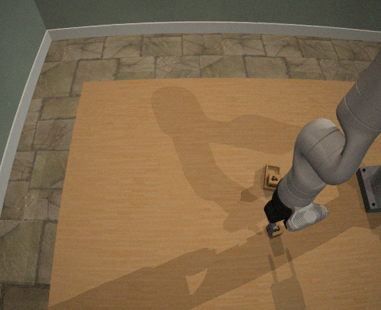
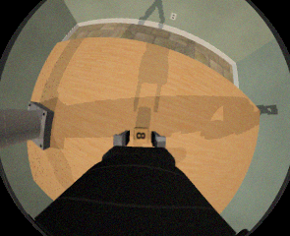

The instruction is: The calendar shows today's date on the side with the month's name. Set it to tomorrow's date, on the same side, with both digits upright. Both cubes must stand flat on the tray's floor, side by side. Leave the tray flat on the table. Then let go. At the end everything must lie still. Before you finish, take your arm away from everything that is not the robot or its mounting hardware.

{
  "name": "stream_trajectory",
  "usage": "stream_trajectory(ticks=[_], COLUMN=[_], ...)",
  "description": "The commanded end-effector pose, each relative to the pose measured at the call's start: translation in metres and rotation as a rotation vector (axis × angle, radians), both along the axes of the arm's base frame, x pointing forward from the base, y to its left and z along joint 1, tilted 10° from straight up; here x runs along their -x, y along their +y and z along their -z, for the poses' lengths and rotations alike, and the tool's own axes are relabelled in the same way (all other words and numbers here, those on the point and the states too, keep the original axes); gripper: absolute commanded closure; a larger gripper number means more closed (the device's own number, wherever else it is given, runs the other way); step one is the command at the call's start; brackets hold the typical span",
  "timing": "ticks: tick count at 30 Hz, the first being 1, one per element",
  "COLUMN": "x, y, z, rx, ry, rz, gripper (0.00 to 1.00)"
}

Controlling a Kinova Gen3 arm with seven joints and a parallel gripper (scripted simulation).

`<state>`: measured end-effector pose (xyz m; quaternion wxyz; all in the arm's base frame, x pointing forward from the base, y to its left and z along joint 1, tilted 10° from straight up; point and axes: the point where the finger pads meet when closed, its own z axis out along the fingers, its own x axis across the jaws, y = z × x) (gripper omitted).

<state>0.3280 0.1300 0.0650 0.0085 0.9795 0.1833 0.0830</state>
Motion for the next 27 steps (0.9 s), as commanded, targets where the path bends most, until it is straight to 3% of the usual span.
stream_trajectory(ticks=[1,27], x=[-0.0003,-0.0009], y=[0.0002,0.0002], z=[-0.0004,0.0029], rx=[-0.001,-0.001], ry=[-0.001,-0.001], rz=[0.000,0.000], gripper=[0.13,0.13])
